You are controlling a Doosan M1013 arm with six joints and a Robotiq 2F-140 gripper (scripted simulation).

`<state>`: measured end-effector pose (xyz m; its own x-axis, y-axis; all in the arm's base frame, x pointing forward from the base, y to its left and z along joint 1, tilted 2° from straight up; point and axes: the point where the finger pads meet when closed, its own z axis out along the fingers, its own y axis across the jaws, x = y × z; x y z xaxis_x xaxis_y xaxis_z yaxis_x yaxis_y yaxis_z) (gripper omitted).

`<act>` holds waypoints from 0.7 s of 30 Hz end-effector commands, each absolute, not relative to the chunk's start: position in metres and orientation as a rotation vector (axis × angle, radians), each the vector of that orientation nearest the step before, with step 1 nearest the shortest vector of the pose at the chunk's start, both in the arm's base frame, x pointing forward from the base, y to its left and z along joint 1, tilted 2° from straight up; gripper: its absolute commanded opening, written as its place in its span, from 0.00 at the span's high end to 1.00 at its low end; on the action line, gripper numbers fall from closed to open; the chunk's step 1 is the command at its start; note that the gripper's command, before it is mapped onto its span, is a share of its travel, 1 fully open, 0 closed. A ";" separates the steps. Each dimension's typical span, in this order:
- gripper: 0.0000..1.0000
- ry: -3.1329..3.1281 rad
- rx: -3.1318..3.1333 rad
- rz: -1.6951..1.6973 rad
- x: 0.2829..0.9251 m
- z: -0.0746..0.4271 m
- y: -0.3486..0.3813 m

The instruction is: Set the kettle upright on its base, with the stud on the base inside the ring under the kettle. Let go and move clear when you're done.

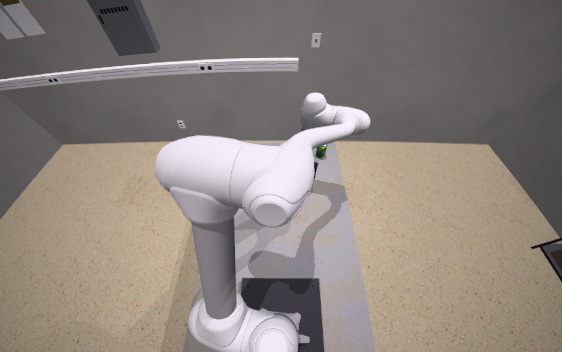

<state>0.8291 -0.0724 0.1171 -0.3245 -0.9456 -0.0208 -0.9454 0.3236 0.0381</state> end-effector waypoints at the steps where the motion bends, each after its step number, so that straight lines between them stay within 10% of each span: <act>1: 0.90 -2.552 1.824 -0.065 0.829 0.119 -0.064; 21: 0.90 -2.552 1.824 -0.065 0.823 0.121 -0.008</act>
<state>0.8234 -0.0188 0.1190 -0.3245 -0.9457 -0.0208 -0.9454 0.3235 0.0381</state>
